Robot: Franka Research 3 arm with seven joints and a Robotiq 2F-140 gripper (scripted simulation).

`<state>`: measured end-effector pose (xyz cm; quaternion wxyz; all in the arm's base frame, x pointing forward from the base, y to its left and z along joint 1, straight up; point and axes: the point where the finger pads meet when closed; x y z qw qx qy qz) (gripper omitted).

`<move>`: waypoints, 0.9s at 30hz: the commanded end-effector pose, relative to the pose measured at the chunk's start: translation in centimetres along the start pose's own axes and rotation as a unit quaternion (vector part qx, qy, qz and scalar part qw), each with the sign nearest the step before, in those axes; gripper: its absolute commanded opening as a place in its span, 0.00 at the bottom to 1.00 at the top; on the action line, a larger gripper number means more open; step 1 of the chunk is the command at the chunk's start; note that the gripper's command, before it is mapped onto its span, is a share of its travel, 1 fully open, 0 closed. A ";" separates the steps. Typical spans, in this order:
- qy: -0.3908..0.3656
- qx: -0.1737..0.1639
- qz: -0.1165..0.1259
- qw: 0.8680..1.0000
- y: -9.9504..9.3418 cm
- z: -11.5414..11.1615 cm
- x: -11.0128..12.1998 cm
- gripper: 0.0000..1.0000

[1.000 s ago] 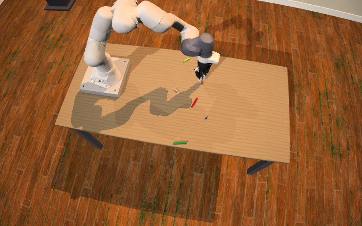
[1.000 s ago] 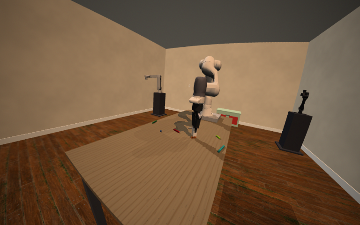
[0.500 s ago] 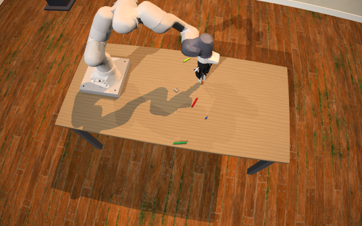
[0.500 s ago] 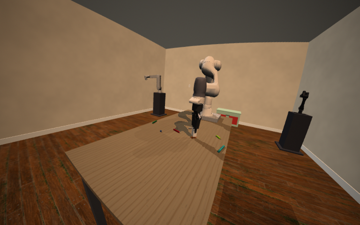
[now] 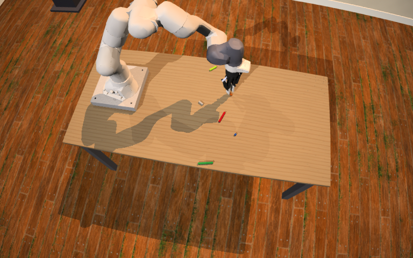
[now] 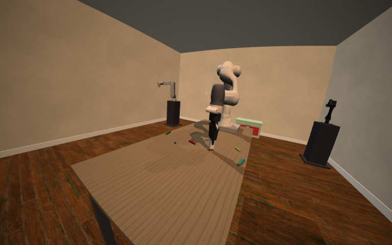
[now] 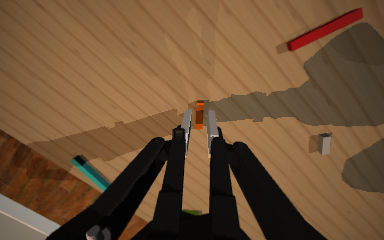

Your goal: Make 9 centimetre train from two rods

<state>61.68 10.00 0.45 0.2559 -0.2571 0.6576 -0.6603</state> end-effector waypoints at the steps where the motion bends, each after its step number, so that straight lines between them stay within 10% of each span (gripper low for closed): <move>1: -0.002 -0.001 0.001 1.000 0.1 0.0 0.0 0.23; 27: -0.002 -0.001 0.001 1.000 0.5 0.0 0.0 0.23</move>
Point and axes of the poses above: the point where the finger pads meet when closed, its own y axis out along the fingers, its own x axis across the jaws, z = x × y, and after that the axes turned 1 degree about y, right-handed
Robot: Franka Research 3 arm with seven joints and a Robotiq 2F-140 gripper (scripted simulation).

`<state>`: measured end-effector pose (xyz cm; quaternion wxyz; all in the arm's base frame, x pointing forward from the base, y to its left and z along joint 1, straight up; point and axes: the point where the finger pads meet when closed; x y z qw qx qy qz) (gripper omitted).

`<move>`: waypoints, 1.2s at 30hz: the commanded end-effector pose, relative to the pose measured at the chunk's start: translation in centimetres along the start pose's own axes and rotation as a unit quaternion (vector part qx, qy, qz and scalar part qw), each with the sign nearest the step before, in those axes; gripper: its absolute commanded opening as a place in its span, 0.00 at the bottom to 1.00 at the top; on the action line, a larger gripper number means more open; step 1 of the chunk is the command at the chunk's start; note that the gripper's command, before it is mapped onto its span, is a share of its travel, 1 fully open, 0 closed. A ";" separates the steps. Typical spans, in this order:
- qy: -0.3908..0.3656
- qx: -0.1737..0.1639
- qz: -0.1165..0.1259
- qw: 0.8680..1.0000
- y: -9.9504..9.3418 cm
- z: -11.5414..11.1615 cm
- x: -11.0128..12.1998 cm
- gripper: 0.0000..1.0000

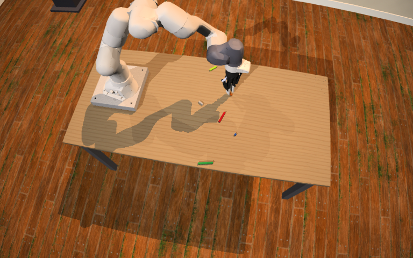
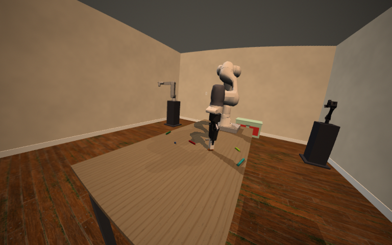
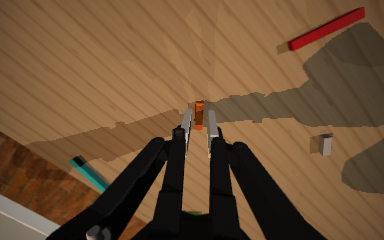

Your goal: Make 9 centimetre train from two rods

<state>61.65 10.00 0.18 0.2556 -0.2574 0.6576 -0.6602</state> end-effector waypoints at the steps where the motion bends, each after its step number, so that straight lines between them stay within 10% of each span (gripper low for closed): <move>1: -0.002 -0.001 0.001 1.000 0.4 0.0 0.0 0.23; 36: -0.002 -0.001 0.001 1.000 1.5 0.0 0.0 0.23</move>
Point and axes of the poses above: the point where the finger pads meet when closed, its own y axis out along the fingers, its own x axis across the jaws, z = x × y, and after that the axes turned 1 degree about y, right-handed
